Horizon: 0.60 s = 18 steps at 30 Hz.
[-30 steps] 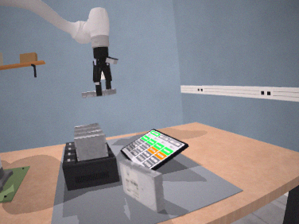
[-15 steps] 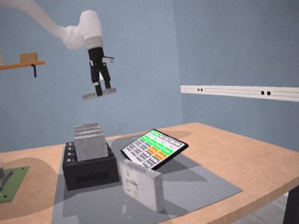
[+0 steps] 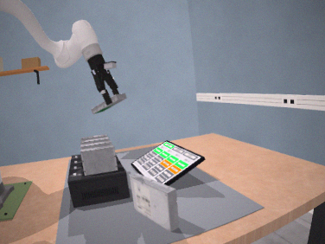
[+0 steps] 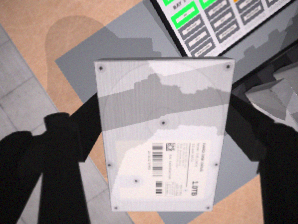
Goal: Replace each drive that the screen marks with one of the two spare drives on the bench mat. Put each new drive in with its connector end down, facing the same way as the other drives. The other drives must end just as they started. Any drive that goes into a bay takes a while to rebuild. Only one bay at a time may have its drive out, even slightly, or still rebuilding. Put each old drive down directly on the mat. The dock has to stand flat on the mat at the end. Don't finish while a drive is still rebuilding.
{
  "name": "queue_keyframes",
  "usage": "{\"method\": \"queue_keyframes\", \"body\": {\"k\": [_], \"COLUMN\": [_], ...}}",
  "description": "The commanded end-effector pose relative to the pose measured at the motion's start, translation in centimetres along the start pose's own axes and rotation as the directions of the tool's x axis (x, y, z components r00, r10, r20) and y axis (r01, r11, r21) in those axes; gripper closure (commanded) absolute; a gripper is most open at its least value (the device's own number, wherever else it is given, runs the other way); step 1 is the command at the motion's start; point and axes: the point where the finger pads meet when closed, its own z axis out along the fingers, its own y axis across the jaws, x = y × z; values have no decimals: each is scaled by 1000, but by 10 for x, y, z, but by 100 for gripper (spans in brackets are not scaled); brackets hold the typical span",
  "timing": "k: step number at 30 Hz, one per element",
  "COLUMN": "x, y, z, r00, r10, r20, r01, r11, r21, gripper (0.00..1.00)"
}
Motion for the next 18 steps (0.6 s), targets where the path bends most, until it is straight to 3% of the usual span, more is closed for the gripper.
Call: {"method": "queue_keyframes", "body": {"k": [1, 8, 18], "x": [0, 0, 0], "y": [0, 1, 2], "z": [0, 1, 1], "r00": [1000, 998, 962], "r10": [2, 3, 2], "r20": [-13, -58, -272], "r01": [-2, -3, -4], "r11": [1000, 1000, 1000], "r21": [-1, -7, -9], "gripper": [90, 90, 90]}}
